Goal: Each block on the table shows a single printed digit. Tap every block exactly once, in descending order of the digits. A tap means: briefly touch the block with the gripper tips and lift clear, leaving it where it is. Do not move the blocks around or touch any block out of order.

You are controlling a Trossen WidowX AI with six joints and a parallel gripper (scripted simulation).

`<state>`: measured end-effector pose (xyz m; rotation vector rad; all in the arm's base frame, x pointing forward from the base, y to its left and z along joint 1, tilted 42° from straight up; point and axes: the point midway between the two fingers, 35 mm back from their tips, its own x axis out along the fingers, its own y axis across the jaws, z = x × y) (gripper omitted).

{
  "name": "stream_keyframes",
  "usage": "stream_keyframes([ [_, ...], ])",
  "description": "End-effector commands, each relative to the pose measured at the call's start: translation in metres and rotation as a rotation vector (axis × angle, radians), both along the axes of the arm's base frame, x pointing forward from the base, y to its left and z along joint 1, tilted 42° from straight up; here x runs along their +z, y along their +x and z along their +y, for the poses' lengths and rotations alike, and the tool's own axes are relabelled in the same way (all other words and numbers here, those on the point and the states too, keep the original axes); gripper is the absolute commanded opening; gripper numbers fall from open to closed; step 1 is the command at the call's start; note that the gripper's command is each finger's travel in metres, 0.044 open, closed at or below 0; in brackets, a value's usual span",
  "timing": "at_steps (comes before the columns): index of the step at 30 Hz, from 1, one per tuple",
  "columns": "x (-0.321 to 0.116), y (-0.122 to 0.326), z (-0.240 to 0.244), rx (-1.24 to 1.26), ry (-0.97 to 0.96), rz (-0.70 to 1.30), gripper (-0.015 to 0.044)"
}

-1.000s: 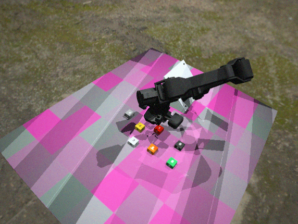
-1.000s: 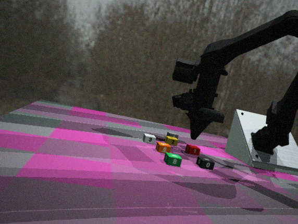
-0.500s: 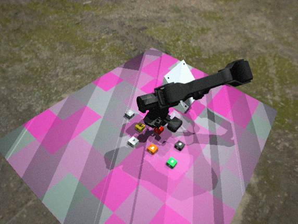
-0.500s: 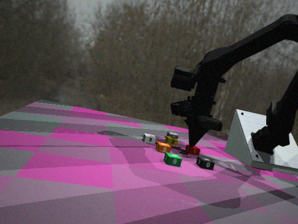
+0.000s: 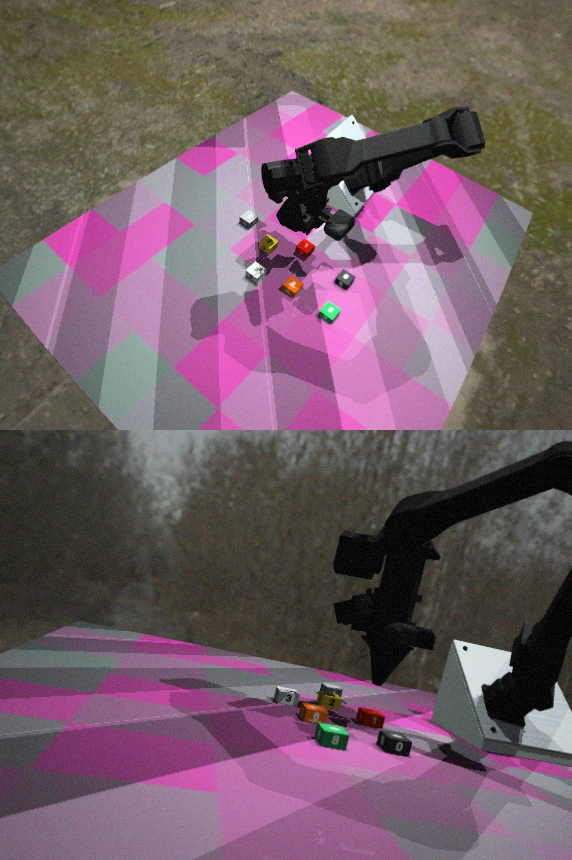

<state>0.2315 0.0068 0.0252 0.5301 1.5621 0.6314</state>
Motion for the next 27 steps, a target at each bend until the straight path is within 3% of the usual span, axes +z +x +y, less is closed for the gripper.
stream_keyframes([
  [1, 0.032, 0.006, -0.031, -0.006, -0.014, -0.023, 0.0020],
  [7, 0.049, 0.006, -0.041, -0.006, -0.013, -0.022, 0.0020],
  [16, 0.130, -0.002, 0.050, -0.006, -0.005, -0.022, 0.0020],
  [20, 0.123, -0.001, 0.055, -0.006, -0.007, -0.022, 0.0020],
  [27, 0.071, -0.007, 0.104, -0.006, -0.001, -0.024, 0.0020],
])
